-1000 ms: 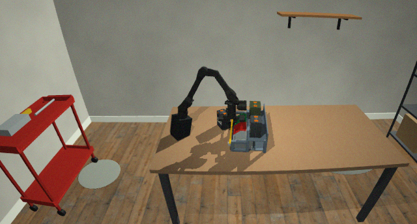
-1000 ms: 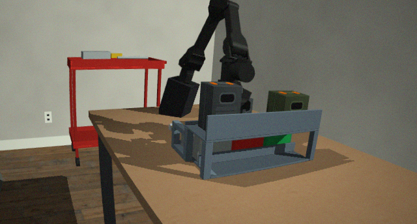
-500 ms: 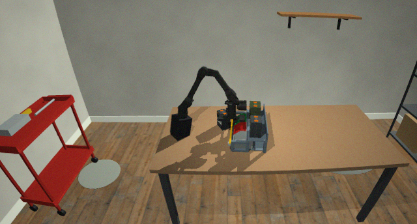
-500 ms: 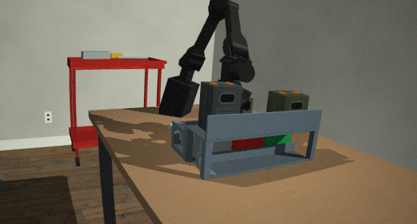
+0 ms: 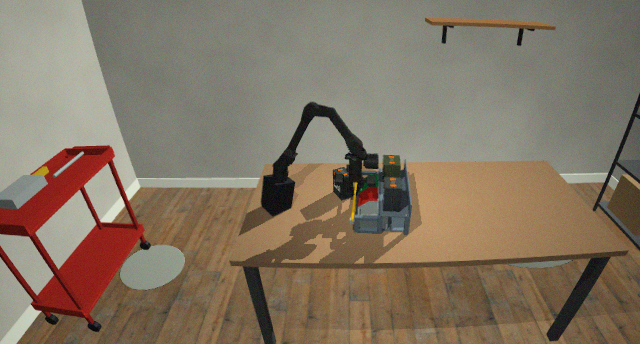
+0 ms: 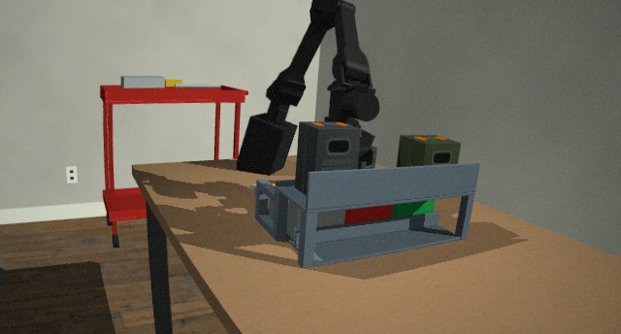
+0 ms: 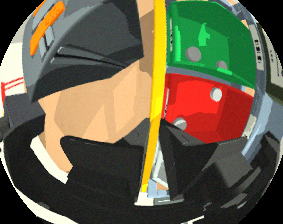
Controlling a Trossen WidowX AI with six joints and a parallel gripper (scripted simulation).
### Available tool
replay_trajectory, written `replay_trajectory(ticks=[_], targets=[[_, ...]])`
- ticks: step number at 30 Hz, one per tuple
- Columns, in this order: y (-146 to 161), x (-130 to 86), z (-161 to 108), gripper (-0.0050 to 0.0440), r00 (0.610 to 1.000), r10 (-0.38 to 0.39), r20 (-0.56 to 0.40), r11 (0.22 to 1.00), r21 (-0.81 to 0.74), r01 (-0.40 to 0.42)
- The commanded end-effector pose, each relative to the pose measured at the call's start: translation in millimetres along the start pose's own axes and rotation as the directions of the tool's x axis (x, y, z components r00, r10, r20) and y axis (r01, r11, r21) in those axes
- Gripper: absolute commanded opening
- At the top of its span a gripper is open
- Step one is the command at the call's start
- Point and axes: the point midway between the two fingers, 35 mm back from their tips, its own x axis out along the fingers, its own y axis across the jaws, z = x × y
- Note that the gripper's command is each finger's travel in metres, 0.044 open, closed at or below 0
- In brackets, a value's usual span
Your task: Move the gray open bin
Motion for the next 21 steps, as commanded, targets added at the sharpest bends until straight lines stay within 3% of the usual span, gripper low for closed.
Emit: replay_trajectory(ticks=[1, 21], targets=[[-7, -13, 1, 0.0, 0.999, -0.035, -0.002, 0.999, -0.004, 0.035], [-6, -24, 1, 0.0, 0.999, -0.038, -0.002, 0.999, -0.004, 0.038]])
